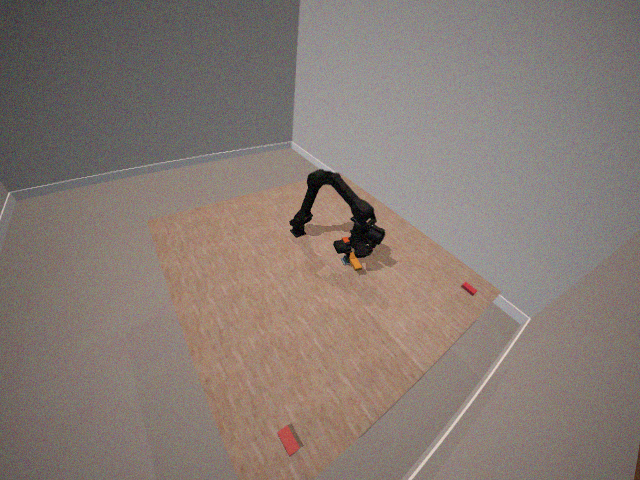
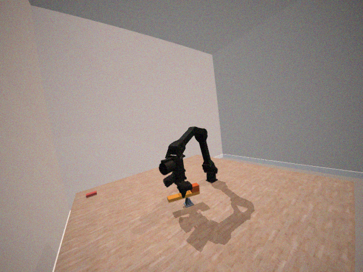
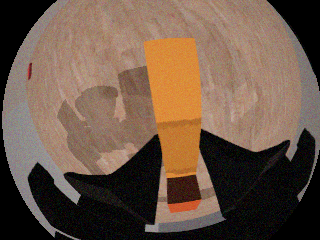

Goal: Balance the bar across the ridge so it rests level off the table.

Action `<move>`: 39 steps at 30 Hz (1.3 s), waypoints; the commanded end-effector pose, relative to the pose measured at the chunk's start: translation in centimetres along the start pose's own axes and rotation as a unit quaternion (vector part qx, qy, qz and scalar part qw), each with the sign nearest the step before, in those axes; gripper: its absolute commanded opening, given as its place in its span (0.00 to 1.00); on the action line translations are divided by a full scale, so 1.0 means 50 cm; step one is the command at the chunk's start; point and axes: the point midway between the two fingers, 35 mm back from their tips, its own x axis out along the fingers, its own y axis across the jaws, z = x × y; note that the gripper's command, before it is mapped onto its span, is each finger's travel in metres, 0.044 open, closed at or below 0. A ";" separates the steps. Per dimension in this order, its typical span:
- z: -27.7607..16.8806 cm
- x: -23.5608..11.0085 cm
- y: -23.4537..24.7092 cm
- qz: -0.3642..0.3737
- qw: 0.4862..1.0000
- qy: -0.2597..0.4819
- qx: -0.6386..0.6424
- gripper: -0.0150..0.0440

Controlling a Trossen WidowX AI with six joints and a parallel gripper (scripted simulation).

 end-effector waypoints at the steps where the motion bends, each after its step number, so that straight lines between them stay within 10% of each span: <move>1: 0.001 0.001 -0.001 -0.001 1.000 -0.001 -0.001 0.25; 39: 0.001 0.008 -0.001 -0.001 1.000 -0.001 -0.001 0.25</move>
